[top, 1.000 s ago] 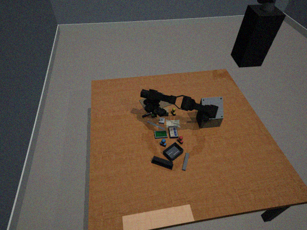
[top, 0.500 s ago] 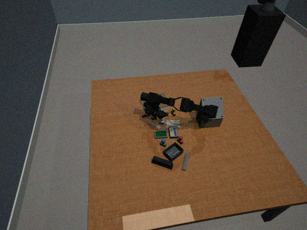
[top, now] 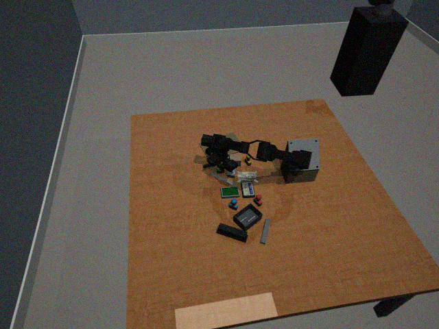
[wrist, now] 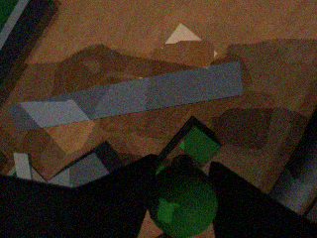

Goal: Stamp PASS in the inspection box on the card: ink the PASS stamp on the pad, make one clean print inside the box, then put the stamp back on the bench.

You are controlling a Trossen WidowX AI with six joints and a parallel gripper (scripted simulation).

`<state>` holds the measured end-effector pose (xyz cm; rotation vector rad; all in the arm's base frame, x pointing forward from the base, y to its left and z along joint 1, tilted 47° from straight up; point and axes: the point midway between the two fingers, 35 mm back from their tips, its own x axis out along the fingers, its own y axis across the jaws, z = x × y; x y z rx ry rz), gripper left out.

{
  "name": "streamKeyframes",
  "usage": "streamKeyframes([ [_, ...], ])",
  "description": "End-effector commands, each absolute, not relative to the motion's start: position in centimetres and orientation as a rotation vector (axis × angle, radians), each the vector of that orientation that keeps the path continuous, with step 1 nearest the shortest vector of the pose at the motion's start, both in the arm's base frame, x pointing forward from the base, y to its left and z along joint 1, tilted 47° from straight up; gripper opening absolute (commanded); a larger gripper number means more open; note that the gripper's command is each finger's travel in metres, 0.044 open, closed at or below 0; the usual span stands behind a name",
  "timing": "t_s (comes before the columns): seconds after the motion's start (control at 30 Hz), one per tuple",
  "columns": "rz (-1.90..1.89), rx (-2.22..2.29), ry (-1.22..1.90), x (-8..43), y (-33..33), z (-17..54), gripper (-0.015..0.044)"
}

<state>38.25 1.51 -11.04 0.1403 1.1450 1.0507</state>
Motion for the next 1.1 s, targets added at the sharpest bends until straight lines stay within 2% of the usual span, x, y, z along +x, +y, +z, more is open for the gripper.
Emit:
streamKeyframes([
  [0.0,1.050,0.139,1.144,38.3,1.5,-11.0,0.0210],
  [0.07,1.050,0.139,1.144,38.3,1.5,-11.0,0.0255],
  [0.2,1.048,0.138,1.145,38.4,0.7,-10.4,0.0255],
  [0.43,1.047,0.143,1.151,38.2,-7.1,-3.3,0.0255],
  [1.07,1.047,0.143,1.151,38.1,-7.3,-3.1,0.0255],
])
